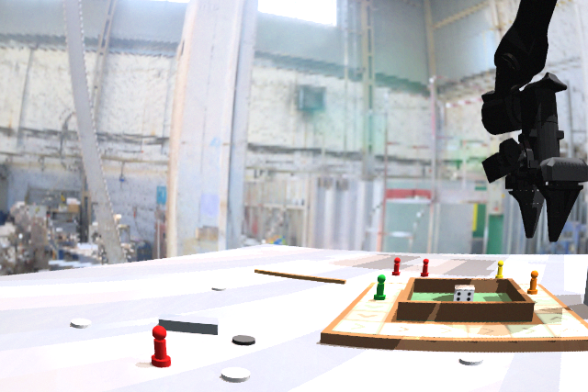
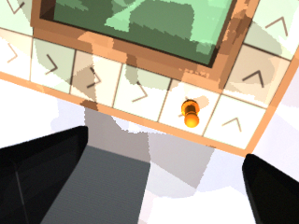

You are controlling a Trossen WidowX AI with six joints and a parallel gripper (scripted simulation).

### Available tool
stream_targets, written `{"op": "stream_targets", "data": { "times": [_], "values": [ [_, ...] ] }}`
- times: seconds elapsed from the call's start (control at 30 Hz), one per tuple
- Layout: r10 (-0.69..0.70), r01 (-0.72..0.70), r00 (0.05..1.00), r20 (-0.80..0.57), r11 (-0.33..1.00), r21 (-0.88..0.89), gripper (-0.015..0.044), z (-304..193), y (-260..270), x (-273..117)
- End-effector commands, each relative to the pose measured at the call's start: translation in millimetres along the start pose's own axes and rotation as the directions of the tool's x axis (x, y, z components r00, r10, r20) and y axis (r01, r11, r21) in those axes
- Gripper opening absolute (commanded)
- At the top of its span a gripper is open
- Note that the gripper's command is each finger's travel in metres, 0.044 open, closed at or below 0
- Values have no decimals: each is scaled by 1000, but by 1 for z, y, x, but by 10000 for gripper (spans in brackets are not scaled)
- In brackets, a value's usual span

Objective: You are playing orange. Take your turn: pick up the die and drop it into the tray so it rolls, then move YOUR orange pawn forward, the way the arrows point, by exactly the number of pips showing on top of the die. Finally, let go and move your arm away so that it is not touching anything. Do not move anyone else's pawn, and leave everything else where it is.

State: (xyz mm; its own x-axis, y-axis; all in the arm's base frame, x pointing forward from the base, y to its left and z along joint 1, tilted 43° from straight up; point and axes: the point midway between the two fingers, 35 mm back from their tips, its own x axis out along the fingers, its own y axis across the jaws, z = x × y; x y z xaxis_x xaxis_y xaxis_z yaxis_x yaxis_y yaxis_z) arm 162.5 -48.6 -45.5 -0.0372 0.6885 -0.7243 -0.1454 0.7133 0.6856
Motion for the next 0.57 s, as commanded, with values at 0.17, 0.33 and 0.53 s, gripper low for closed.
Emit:
{"op": "stream_targets", "data": {
  "times": [0.17,0.33,0.53],
  "values": [
    [-18,16,1000,8,981,194,440,13,52,-63],
    [-29,27,999,13,988,150,440,14,42,-56],
    [-29,27,999,13,988,150,440,14,42,-56]
  ]
}}
